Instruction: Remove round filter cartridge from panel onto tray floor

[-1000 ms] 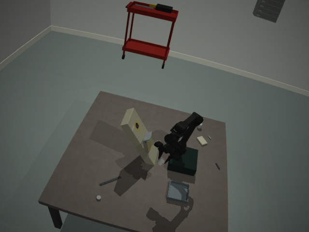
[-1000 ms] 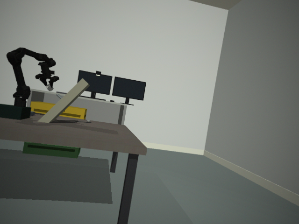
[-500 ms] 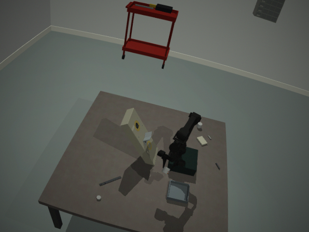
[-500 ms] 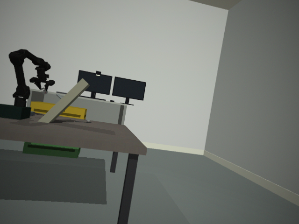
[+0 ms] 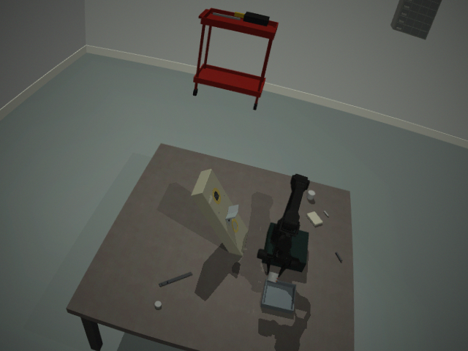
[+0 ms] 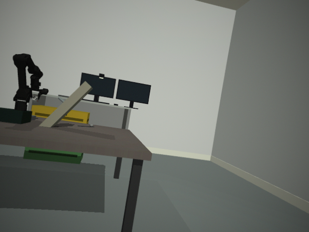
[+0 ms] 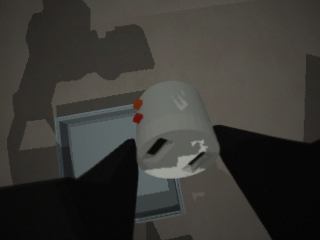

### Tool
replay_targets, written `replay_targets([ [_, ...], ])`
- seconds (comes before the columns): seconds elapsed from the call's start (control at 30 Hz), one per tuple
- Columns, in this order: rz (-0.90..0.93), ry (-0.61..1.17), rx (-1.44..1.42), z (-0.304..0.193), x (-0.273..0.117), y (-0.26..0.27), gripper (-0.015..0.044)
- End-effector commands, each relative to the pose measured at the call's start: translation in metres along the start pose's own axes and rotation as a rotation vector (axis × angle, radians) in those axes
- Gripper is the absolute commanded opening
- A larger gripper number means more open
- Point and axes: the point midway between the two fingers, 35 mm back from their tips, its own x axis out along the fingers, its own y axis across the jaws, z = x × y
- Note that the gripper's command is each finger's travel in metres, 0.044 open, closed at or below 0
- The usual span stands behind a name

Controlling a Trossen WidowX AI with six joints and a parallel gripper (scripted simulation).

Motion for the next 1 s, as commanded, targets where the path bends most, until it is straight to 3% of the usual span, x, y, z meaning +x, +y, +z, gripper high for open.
replay_targets([
  [0.0, 0.028, 0.004, -0.046, -0.01, 0.012, 0.016, 0.0],
  [0.37, 0.117, 0.005, -0.188, -0.04, 0.037, 0.061, 0.0],
  [0.97, 0.119, 0.006, -0.191, -0.075, 0.097, 0.062, 0.0],
])
